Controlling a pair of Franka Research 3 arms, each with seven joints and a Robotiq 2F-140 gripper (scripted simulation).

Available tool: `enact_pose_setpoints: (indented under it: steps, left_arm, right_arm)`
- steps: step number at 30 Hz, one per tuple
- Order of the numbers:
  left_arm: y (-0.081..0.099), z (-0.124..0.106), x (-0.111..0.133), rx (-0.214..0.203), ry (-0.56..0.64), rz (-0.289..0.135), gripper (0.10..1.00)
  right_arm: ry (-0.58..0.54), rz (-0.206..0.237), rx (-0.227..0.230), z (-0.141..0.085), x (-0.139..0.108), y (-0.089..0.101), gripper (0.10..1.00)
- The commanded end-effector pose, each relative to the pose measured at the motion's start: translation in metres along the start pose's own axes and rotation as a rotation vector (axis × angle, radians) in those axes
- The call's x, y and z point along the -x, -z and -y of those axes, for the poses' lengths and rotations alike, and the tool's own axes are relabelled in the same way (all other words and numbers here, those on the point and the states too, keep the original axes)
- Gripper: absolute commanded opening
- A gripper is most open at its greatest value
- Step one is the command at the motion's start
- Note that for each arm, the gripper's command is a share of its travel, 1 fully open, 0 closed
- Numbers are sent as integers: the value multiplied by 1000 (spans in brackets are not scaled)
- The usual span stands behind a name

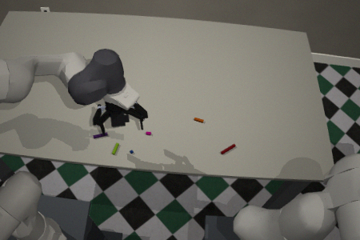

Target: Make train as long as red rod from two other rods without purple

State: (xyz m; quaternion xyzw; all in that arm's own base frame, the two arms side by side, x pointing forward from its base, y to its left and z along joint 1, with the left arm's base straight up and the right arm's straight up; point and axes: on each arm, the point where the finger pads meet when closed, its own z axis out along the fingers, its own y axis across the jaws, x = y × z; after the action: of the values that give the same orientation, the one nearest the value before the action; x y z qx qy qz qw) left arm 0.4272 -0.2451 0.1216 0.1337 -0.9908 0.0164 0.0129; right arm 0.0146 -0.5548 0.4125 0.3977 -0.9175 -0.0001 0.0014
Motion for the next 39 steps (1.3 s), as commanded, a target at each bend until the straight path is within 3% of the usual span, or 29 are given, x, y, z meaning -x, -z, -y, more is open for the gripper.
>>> enact_pose_setpoints:
  steps: [1,15,20,21,39]
  left_arm:
    - [-3,-8,-3,-1,-167,16,1000]
    - [-18,-40,-22,33,-457,23,1000]
    - [-19,-42,-23,35,-470,23,1000]
    - [-19,-42,-23,35,-470,23,231]
    - [-19,-42,-23,35,-470,23,231]
  right_arm:
    - [-6,2,-1,0,1,0,1000]
    - [-6,2,-1,0,1,0,1000]
    - [-6,2,-1,0,1,0,1000]
    - [-6,2,-1,0,1,0,1000]
    - [-6,2,-1,0,1,0,1000]
